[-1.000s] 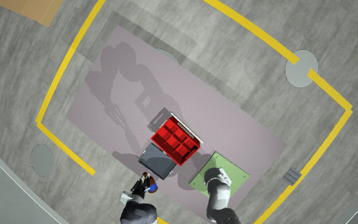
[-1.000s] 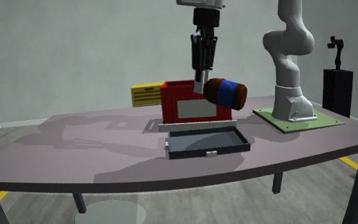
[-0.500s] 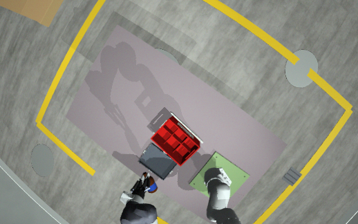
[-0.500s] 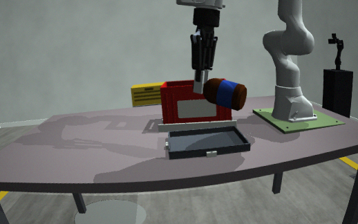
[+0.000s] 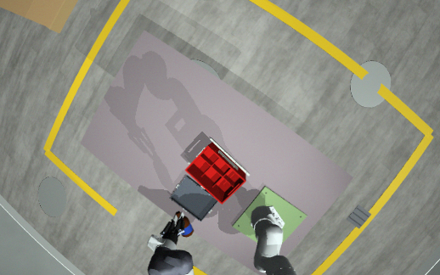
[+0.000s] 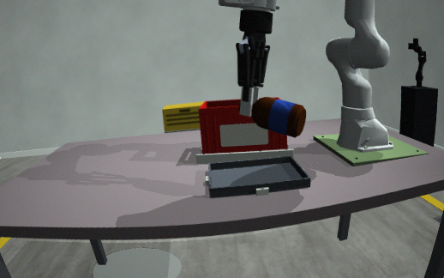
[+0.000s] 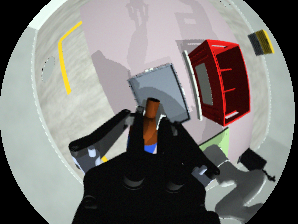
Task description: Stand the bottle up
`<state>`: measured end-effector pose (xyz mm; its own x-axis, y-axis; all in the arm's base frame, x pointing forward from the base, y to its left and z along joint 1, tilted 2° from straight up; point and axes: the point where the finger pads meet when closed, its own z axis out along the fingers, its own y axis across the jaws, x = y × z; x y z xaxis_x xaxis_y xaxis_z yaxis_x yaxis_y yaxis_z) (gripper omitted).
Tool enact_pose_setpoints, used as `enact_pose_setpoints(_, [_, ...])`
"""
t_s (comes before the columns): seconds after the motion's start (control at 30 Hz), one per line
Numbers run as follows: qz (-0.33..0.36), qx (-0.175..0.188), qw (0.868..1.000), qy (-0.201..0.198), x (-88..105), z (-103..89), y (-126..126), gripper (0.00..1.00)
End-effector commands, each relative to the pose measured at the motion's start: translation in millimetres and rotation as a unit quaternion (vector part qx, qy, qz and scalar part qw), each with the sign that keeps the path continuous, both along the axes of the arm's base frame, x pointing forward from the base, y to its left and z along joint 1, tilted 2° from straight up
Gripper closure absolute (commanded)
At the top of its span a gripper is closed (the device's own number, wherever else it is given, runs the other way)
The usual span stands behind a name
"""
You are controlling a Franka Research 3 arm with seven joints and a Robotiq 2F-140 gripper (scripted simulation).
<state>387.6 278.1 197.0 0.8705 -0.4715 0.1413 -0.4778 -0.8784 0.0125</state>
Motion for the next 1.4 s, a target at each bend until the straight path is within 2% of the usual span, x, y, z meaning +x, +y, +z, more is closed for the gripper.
enact_pose_setpoints(0.0, [-0.002, 0.001, 1.0, -0.004, 1.8, 2.0, 0.2, 1.0])
enact_pose_setpoints(0.5, [-0.002, -0.004, 1.0, -0.011, 1.5, 1.9, 0.1, 1.0])
enact_pose_setpoints(1.37, [-0.002, -0.038, 0.997, -0.074, -1.2, 2.2, 1.6, 1.0])
